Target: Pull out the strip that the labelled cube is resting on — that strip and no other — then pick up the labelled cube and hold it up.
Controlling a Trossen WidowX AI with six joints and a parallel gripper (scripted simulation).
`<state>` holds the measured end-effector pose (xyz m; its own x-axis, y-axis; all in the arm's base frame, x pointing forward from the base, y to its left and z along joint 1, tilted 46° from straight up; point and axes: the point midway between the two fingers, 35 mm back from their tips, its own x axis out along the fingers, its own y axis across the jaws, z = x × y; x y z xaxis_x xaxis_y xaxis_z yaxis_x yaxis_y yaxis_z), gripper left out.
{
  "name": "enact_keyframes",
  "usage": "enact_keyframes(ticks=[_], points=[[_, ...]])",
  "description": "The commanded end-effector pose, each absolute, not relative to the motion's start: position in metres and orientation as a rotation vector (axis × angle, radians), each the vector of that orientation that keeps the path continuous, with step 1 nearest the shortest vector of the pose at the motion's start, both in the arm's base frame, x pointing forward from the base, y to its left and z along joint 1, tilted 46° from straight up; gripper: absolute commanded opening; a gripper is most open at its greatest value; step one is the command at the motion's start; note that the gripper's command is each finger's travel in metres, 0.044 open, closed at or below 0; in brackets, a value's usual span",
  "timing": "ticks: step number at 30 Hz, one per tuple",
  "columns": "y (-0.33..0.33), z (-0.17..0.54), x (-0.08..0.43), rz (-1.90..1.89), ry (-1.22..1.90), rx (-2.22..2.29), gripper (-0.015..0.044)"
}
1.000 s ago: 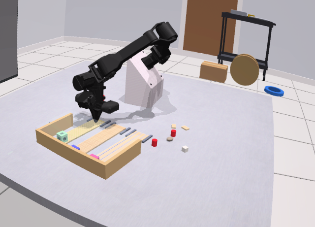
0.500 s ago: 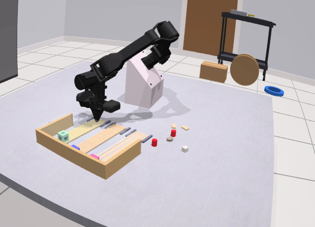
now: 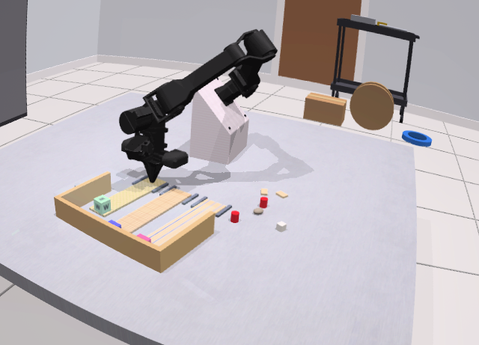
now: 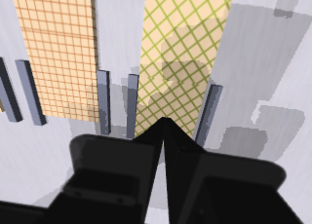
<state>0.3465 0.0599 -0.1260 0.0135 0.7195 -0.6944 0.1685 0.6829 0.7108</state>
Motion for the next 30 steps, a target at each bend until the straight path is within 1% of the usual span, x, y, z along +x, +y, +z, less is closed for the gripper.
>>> enact_keyframes(ticks=[1, 30], points=[[0.063, -0.128, 0.334, 0.502, 1.547, 0.770, 0.0000], [0.069, -0.124, 0.290, 0.501, 1.550, 0.771, 0.0000]])
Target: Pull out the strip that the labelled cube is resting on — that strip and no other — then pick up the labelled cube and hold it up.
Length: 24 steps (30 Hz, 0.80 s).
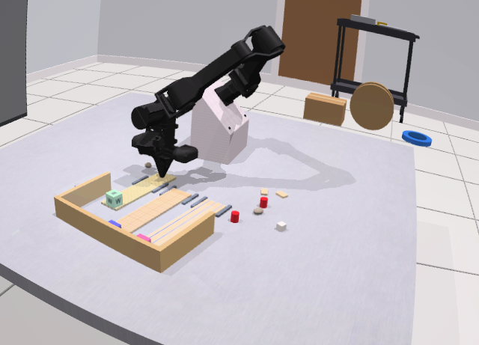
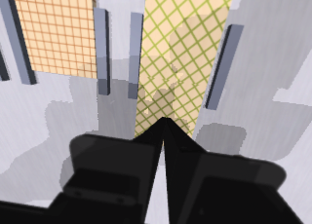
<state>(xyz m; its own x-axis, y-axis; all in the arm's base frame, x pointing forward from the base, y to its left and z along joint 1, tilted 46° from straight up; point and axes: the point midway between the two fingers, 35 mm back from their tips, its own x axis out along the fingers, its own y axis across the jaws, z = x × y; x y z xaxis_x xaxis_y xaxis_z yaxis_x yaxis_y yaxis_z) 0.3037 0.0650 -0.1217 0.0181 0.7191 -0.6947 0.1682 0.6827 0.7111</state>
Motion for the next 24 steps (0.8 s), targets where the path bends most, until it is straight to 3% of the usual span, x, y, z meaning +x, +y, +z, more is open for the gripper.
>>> enact_keyframes(ticks=[1, 24], points=[[0.069, -0.124, 0.289, 0.501, 1.550, 0.771, 0.0000], [0.073, -0.120, 0.255, 0.501, 1.552, 0.772, 0.0000]])
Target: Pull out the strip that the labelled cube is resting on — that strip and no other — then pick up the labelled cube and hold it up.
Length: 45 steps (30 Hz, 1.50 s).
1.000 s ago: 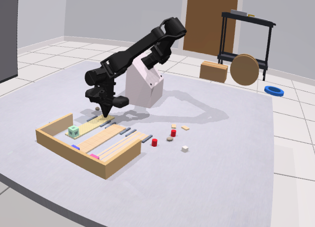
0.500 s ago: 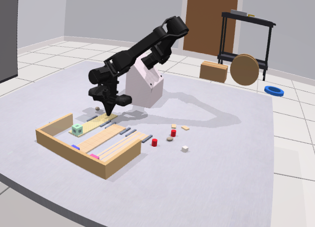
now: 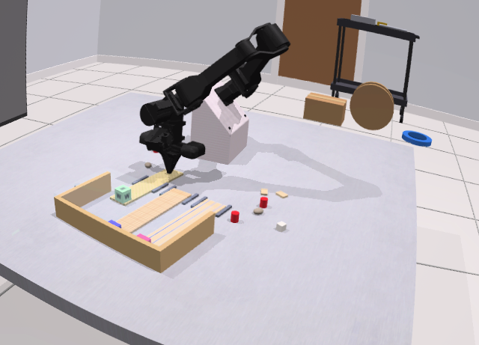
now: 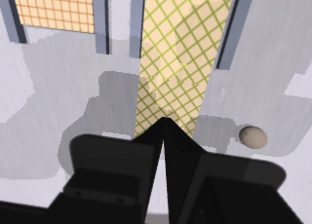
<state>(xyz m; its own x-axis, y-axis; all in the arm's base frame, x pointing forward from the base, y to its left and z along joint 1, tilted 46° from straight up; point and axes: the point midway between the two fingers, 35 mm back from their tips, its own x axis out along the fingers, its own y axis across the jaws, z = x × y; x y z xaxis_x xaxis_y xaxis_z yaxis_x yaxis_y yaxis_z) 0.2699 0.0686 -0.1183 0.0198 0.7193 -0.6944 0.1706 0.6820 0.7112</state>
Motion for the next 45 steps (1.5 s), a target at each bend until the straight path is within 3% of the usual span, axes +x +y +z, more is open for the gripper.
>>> enact_keyframes(ticks=[1, 45], points=[[0.073, -0.120, 0.254, 0.501, 1.552, 0.772, 0.0000], [0.079, -0.114, 0.199, 0.500, 1.555, 0.773, 0.0000]])
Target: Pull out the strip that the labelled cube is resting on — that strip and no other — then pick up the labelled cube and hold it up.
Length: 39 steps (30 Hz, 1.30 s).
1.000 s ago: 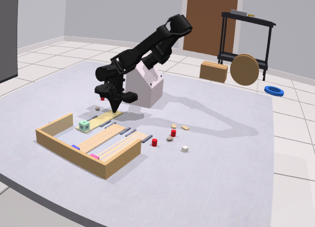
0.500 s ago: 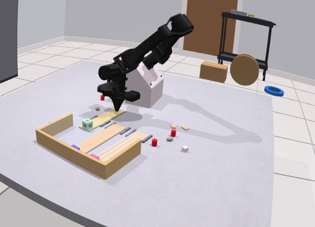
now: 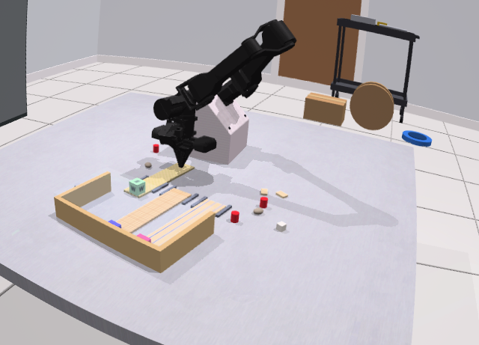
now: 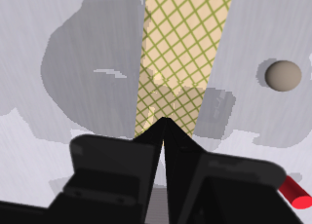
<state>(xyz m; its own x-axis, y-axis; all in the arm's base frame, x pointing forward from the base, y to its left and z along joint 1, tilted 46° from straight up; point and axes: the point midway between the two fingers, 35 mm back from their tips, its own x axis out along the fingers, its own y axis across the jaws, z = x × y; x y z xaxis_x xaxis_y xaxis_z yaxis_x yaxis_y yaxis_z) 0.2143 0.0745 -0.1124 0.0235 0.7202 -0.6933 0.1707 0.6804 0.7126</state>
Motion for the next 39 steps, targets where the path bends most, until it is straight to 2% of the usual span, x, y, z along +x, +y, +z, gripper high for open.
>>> enact_keyframes(ticks=[1, 37, 39], points=[[0.079, -0.114, 0.197, 0.500, 1.555, 0.774, 0.0000], [0.079, -0.113, 0.194, 0.500, 1.555, 0.774, 0.0000], [0.070, -0.108, 0.206, 0.496, 1.528, 0.768, 0.0000]])
